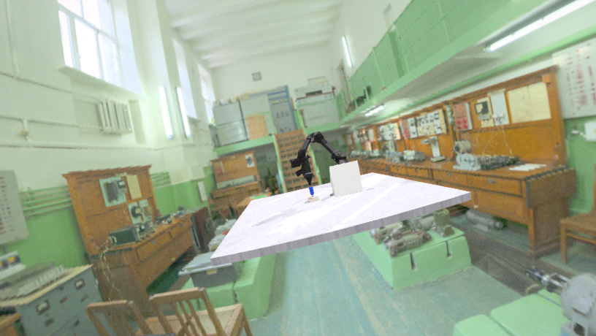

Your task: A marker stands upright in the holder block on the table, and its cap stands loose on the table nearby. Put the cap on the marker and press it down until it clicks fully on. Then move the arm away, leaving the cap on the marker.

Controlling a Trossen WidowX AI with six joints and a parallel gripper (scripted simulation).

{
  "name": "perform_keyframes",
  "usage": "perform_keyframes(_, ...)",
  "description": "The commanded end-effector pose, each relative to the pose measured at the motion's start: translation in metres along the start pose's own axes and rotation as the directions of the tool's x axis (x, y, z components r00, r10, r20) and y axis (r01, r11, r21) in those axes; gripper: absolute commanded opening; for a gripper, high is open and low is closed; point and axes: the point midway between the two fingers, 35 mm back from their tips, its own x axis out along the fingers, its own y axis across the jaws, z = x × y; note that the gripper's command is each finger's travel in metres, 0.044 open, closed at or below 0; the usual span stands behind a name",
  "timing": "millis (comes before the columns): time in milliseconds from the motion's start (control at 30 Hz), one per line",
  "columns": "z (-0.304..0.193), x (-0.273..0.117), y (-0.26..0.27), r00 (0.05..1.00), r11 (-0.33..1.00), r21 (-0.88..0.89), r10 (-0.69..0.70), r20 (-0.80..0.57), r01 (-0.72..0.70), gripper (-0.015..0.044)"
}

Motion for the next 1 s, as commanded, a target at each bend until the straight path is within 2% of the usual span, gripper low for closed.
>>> perform_keyframes(0,-0.003,0.009,0.0,1.0,1.0,-0.009,-0.004,-0.008,0.003,0.0)
perform_keyframes(433,-0.004,0.027,0.0,1.0,1.0,-0.009,-0.004,-0.008,0.004,0.0)
perform_keyframes(667,0.0,0.021,0.0,1.0,1.0,-0.001,0.002,0.001,-0.002,0.0)
perform_keyframes(733,0.002,0.01,0.001,1.0,1.0,-0.002,0.005,0.001,-0.005,0.0)
perform_keyframes(867,0.002,-0.057,0.002,1.0,1.0,-0.002,0.008,0.002,-0.008,0.0)
perform_keyframes(967,0.001,-0.069,0.002,1.0,1.0,-0.002,0.006,0.002,-0.006,0.0)
